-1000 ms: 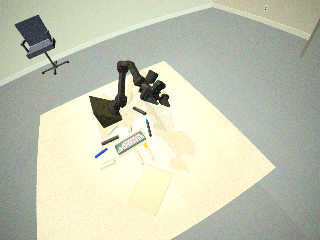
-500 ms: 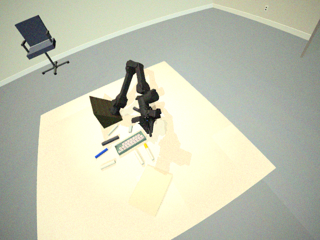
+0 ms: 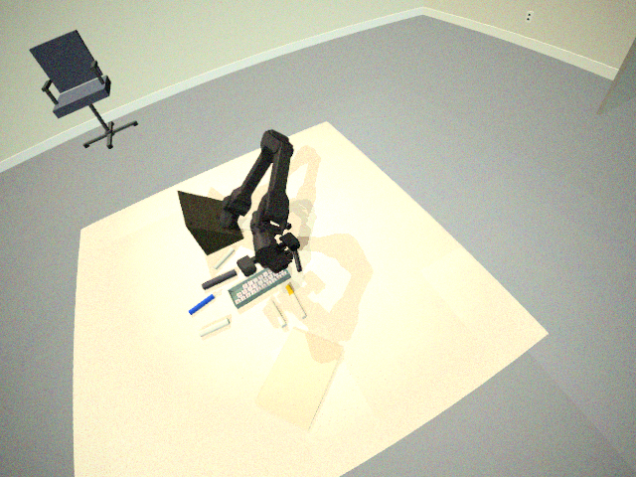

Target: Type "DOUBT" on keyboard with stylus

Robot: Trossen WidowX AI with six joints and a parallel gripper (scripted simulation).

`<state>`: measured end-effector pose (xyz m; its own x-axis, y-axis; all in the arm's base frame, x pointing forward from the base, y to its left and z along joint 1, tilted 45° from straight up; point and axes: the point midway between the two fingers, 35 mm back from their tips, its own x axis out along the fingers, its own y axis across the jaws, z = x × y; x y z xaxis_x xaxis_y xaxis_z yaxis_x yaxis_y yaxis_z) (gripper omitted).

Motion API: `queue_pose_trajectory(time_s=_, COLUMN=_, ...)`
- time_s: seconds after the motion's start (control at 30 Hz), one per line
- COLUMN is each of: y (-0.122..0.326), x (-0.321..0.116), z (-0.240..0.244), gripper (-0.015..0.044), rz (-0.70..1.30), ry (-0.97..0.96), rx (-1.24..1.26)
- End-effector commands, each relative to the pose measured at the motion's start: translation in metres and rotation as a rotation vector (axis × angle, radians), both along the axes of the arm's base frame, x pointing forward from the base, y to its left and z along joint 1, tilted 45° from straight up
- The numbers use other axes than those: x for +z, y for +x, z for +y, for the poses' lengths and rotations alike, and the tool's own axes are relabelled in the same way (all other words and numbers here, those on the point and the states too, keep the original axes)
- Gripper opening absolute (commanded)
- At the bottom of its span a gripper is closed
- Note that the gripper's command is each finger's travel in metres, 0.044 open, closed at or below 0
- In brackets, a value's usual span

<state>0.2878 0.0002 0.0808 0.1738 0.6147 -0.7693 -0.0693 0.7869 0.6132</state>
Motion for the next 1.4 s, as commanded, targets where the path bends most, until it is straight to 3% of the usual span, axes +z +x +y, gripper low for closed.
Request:
queue_pose_trajectory(time_s=0.0, y=-0.006, x=-0.001, z=0.002, gripper=0.0000, rz=0.090, ry=0.116, rx=-0.008)
queue_pose_trajectory(time_s=0.43, y=-0.006, x=-0.003, z=0.000, gripper=0.0000, rz=0.090, ry=0.116, rx=-0.008)
queue_pose_trajectory(time_s=0.6, y=-0.006, x=-0.044, z=-0.041, gripper=0.0000, rz=0.090, ry=0.113, rx=-0.008)
queue_pose_trajectory(time_s=1.1, y=-0.006, x=-0.047, z=-0.045, gripper=0.0000, rz=0.090, ry=0.113, rx=-0.008)
queue_pose_trajectory(time_s=1.37, y=-0.006, x=-0.090, z=-0.089, gripper=0.0000, rz=0.089, ry=0.110, rx=-0.008)
